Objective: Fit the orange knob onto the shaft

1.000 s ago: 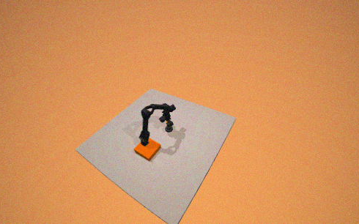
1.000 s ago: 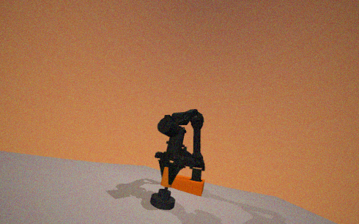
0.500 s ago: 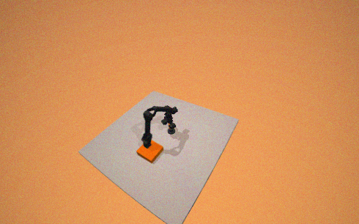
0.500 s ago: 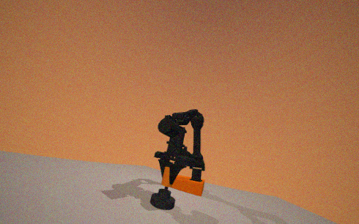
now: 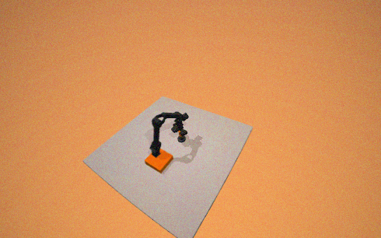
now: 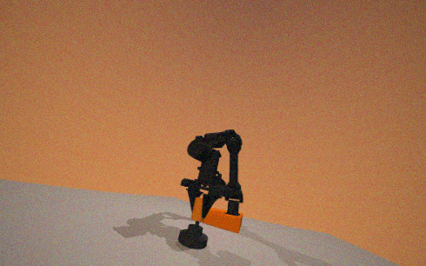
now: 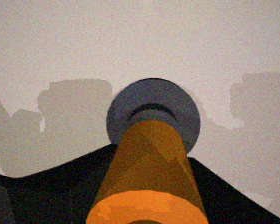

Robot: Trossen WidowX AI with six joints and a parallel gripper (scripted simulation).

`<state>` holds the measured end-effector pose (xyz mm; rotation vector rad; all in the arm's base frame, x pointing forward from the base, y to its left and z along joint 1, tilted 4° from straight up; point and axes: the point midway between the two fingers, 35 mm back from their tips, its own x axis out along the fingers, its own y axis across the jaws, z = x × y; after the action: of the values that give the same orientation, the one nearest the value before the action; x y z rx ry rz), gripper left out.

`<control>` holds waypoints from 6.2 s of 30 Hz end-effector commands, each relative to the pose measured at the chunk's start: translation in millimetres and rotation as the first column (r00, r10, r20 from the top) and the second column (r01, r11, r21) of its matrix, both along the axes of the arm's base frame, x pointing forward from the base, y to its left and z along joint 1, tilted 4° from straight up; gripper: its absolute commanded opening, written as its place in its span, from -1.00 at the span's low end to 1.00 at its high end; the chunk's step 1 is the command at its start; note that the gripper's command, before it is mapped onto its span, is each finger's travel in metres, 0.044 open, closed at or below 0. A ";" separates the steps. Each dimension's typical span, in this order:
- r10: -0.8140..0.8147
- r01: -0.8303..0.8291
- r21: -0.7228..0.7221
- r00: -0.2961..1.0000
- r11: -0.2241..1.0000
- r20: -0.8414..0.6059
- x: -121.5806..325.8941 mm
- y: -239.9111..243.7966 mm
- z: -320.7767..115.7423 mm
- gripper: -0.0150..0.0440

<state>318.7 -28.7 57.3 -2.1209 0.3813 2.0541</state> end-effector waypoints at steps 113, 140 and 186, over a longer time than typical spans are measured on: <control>0.020 -0.020 -0.002 1.000 1.000 0.004 -0.8 -0.2 -4.5 -0.49; 0.110 -0.110 -0.004 0.994 0.994 -0.002 -0.1 0.4 2.5 -0.49; 0.081 -0.081 -0.003 0.997 0.997 0.000 0.6 -0.7 -15.0 -0.49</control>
<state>318.9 -29.4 44.9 -2.1836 0.2831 2.1134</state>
